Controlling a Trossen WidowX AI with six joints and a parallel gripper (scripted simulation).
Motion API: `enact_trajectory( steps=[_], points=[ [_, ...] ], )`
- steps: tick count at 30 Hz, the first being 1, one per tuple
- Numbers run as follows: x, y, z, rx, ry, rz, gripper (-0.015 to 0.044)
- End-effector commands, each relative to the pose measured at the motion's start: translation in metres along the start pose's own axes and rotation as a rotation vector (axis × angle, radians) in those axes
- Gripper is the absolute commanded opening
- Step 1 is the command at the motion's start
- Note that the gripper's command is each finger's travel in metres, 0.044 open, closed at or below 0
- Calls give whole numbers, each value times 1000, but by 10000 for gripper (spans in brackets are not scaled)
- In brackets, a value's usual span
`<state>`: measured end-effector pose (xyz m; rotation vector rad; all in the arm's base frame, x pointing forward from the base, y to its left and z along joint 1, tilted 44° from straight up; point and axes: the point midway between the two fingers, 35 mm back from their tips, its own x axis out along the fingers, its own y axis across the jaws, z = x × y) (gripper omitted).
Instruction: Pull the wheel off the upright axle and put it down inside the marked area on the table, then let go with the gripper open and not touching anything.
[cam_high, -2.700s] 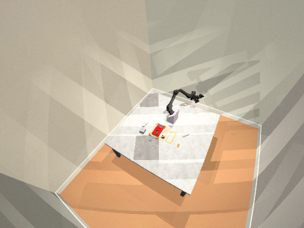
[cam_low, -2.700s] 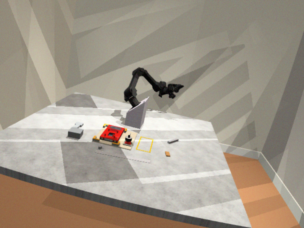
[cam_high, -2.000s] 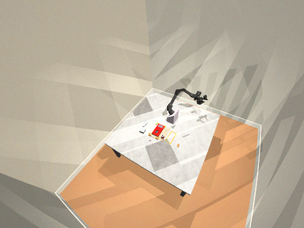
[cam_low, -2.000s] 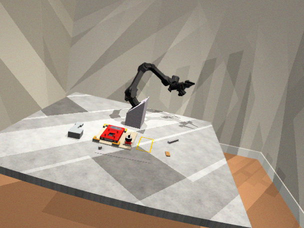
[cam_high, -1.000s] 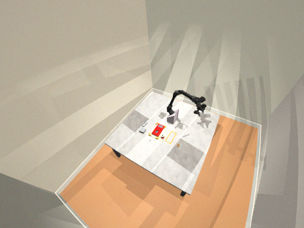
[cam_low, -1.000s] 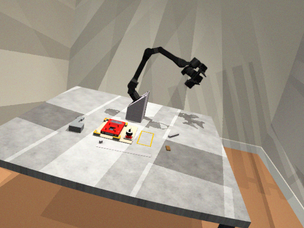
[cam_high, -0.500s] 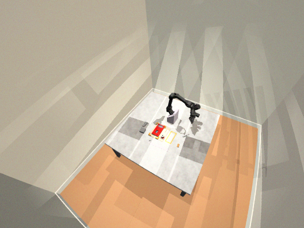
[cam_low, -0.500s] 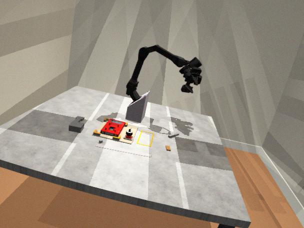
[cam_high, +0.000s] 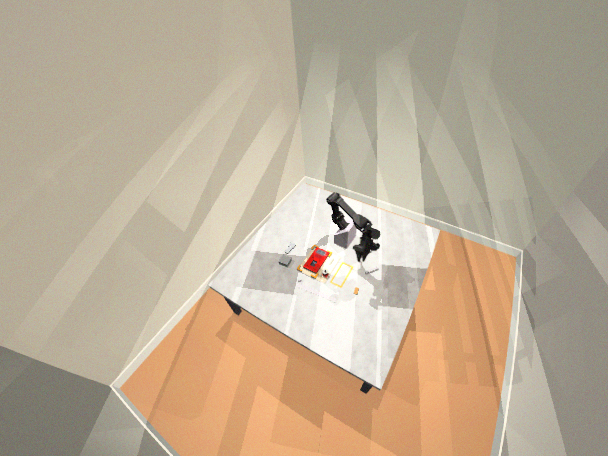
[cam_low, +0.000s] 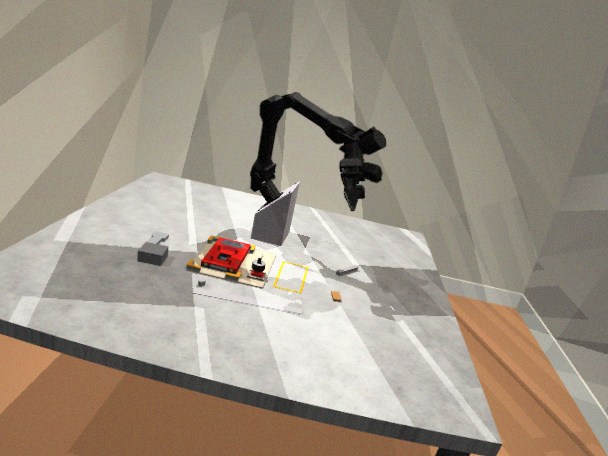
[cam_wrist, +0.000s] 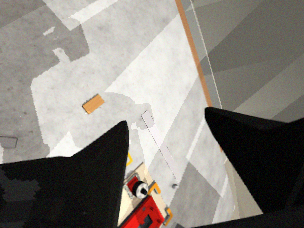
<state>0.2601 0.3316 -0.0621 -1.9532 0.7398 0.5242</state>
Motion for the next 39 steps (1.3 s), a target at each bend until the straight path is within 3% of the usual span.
enact_trajectory(
  steps=[1, 11, 19, 39],
  points=[
    [26, -5, -33, 177, 77, 89, 300],
    [89, -10, -146, 806, 396, 297, 300],
    [112, 6, -237, 1286, 727, 381, 300],
    [117, 0, -253, 1325, 758, 383, 300]
  ],
)
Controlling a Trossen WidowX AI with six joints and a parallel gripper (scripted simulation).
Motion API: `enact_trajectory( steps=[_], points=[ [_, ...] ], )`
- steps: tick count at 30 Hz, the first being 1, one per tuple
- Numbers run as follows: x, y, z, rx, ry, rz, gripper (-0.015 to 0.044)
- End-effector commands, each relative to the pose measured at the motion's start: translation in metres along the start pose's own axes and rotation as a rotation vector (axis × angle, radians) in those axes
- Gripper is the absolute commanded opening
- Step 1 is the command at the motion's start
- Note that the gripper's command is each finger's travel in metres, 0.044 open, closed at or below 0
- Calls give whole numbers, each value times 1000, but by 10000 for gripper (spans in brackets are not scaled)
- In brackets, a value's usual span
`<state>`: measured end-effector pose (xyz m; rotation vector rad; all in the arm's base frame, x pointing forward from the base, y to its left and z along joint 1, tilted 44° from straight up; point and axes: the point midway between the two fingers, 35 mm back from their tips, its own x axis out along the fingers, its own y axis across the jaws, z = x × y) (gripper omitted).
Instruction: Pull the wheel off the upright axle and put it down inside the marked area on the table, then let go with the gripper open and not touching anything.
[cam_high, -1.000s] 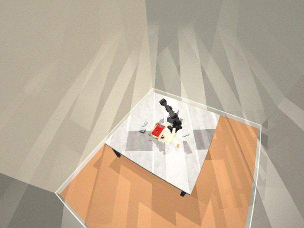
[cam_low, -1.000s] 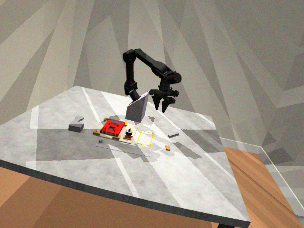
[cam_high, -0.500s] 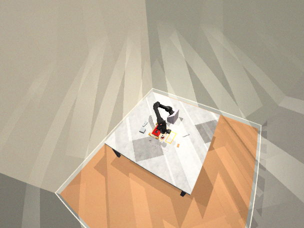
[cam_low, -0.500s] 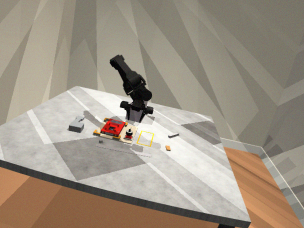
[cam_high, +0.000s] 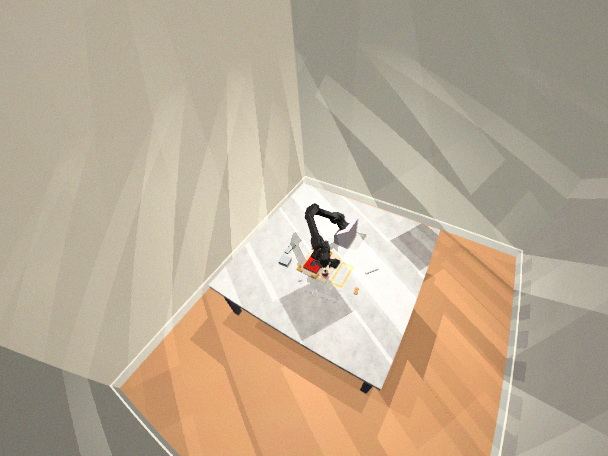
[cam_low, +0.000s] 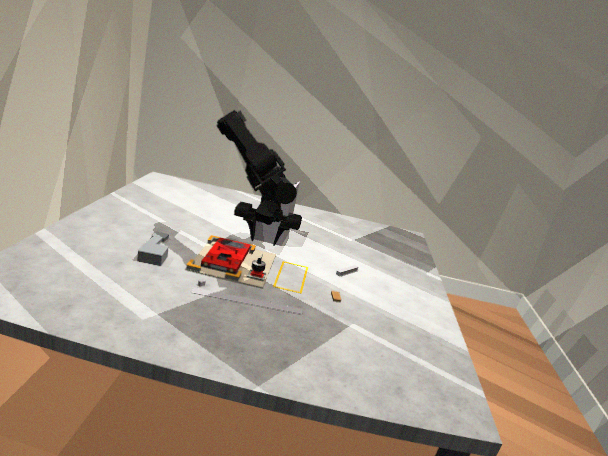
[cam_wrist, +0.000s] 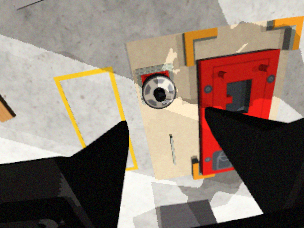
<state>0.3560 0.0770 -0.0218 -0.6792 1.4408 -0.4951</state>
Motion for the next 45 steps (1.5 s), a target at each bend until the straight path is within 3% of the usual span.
enact_trajectory(
  steps=[1, 14, 25, 28, 38, 44, 45],
  points=[
    [0, -4, 3, -2, 2, -1, 300],
    [74, -2, 2, -2, 2, -4, 300],
    [76, -2, 2, -2, 2, -4, 300],
    [72, -1, 4, 6, -2, 1, 221],
    [72, -1, 4, 6, -2, 1, 155],
    [71, -1, 4, 5, -2, 1, 0],
    [71, -1, 4, 5, -2, 1, 0]
  ],
)
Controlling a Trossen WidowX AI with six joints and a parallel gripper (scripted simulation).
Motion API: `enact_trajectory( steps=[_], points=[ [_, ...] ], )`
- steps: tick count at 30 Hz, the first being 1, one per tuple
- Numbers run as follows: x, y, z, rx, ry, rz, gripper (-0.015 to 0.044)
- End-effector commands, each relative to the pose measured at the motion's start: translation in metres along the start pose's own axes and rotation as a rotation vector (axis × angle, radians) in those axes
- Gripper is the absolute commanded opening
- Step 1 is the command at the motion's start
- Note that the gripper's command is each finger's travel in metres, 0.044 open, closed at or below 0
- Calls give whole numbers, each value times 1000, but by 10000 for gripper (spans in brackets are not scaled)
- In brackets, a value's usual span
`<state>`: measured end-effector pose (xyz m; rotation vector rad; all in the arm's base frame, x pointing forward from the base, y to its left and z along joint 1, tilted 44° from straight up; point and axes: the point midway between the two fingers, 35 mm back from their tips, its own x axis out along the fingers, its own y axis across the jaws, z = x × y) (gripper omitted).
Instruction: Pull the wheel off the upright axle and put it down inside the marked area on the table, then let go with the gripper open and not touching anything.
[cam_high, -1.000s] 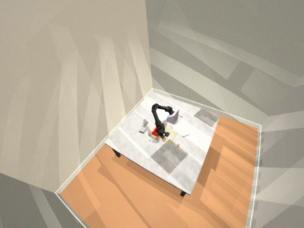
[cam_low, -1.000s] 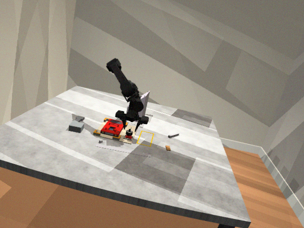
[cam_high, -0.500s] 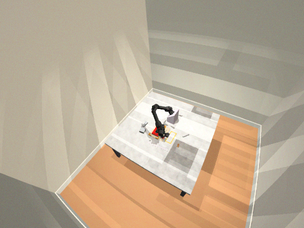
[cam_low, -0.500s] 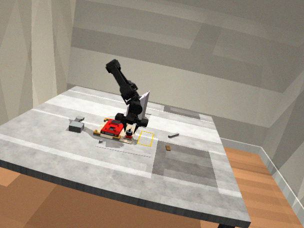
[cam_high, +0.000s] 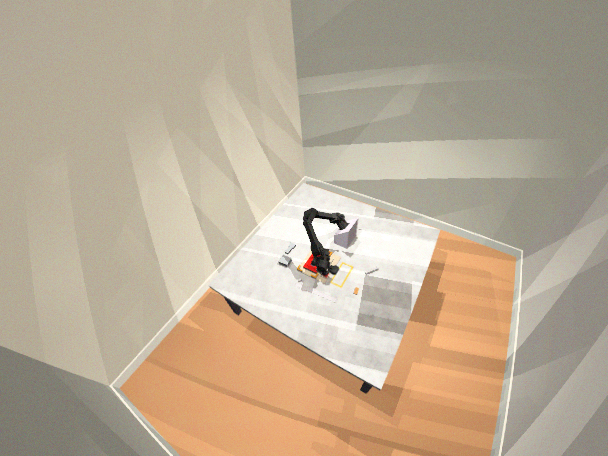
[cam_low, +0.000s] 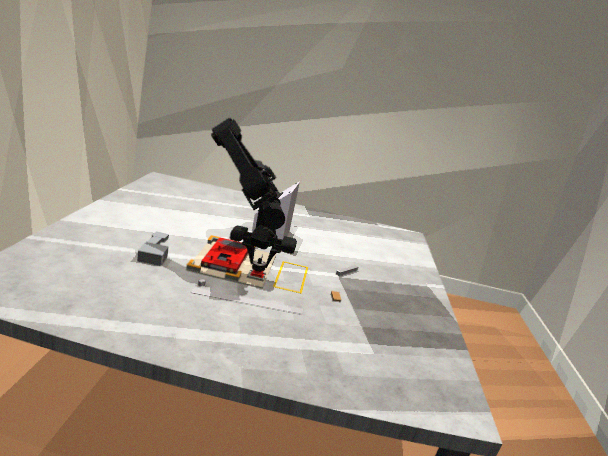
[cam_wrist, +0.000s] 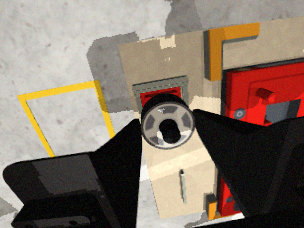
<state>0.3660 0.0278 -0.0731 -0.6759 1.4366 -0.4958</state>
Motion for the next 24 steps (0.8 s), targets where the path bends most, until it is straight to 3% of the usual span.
enact_trajectory(
  steps=[1, 24],
  points=[
    [-1, 0, 0, 1, 1, 0, 0],
    [-9, 0, 0, 0, 2, 0, 0]
  ],
)
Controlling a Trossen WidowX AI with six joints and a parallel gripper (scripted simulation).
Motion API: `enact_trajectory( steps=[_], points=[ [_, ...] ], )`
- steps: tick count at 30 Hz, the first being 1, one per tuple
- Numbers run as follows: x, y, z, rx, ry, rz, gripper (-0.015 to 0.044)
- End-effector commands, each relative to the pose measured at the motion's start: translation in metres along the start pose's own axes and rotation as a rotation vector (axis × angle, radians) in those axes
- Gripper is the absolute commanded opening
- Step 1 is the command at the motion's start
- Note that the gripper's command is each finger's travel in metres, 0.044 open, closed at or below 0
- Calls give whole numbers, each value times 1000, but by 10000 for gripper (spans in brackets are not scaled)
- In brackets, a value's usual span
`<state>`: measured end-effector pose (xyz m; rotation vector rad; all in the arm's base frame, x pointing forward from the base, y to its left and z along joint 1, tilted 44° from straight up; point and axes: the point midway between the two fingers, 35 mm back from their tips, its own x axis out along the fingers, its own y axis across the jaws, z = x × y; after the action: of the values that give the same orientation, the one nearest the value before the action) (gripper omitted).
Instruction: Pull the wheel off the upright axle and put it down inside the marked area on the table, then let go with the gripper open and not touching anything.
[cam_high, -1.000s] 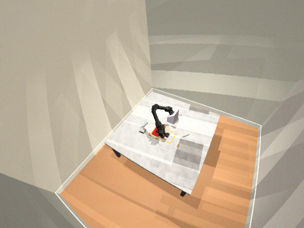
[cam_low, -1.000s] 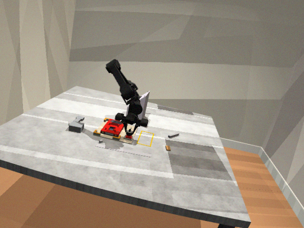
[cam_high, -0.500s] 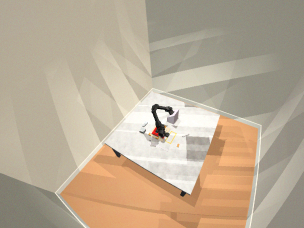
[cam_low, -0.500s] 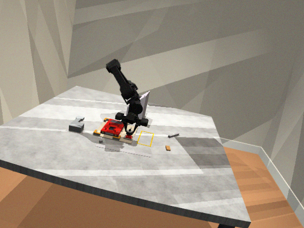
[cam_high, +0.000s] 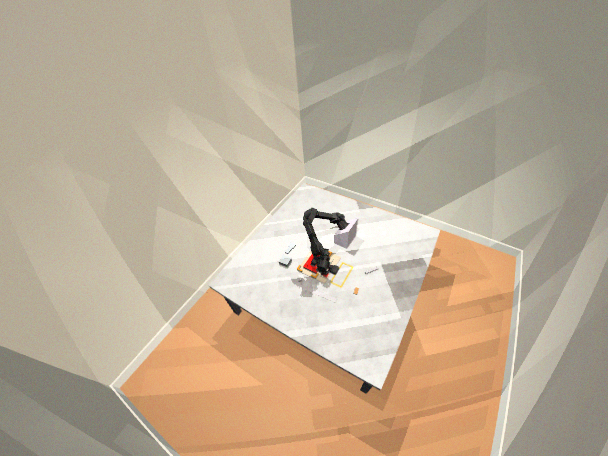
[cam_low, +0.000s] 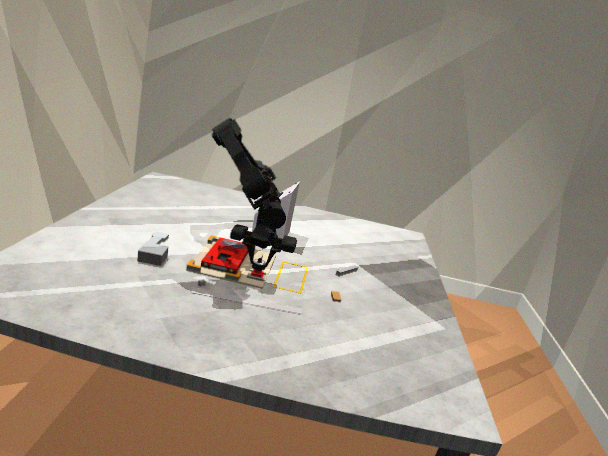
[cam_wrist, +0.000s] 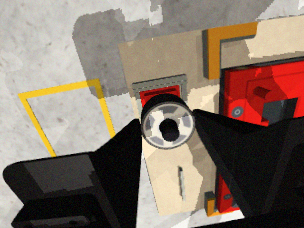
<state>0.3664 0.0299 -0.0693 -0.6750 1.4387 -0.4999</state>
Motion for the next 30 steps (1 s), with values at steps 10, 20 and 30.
enact_trajectory(
  steps=[10, 20, 30],
  points=[
    [-8, 1, 0, -3, -1, 2, 0],
    [-11, 1, 0, -3, -1, 1, 0],
    [-14, 1, 0, -4, 0, 1, 0]
  ],
)
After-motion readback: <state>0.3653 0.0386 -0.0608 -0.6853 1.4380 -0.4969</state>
